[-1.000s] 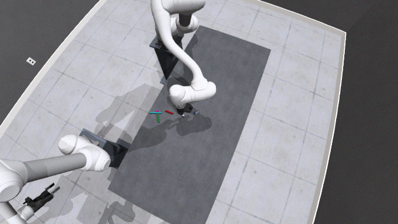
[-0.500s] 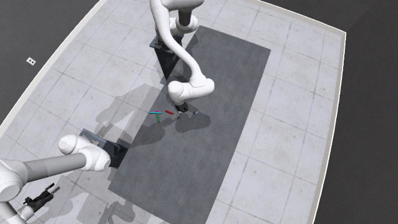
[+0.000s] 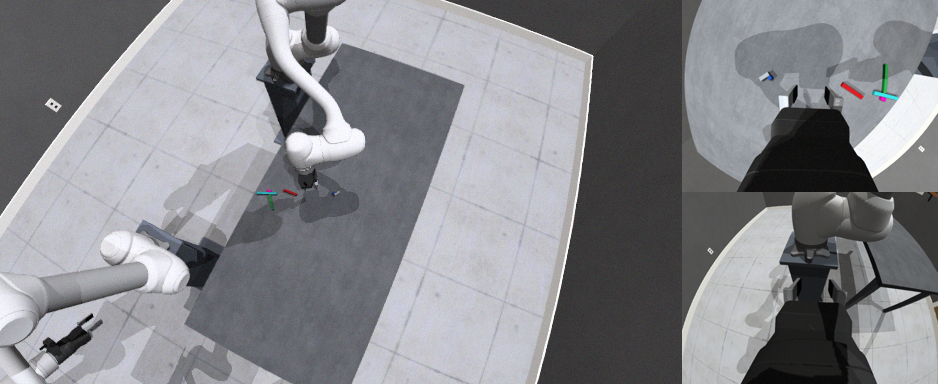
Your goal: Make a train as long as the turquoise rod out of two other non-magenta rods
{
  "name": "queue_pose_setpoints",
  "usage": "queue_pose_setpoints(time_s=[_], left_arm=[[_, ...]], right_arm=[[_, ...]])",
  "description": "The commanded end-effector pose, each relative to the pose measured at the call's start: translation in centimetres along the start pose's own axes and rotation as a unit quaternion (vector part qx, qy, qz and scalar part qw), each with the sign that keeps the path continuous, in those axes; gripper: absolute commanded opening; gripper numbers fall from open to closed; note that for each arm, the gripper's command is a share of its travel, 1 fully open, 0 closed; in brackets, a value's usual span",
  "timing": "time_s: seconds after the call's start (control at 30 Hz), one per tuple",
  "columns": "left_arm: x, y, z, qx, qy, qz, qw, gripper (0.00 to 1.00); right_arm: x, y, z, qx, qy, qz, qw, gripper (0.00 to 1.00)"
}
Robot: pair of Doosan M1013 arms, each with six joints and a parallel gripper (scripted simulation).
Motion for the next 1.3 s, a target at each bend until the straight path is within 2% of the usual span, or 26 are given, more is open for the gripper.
queue_pose_setpoints(time_s=[0.0,0.2,0.27,0.4,1.27], left_arm=[[0.4,0.9,-0.1,0.002,0.004,0.084,0.996,1.00],[1.0,2.2,-0.1,0.002,0.004,0.184,0.983,1.00],[1.0,2.2,-0.1,0.002,0.004,0.184,0.983,1.00],[1.3,3.1,-0.1,0.002,0.004,0.250,0.968,1.00],[1.4,3.2,-0.1,0.003,0.004,0.256,0.967,1.00]], right_arm=[[0.0,0.0,0.0,-0.001,0.000,0.000,1.000,1.00],[0.0,0.0,0.0,-0.001,0.000,0.000,1.000,1.00],[0.0,0.0,0.0,-0.001,0.000,0.000,1.000,1.00],[0.0,0.0,0.0,-0.001,0.000,0.000,1.000,1.00],[0.0,0.0,0.0,-0.001,0.000,0.000,1.000,1.00]])
Point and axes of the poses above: on each arm, the point where the finger pads meet when closed, its own z axis out along the fingers, its own x axis across the jaws, y = z × x, the point moved 6 cm from there along -z, back along the fingers, and after that the axes turned 5 degrees about -z, right-handed, at the moved point
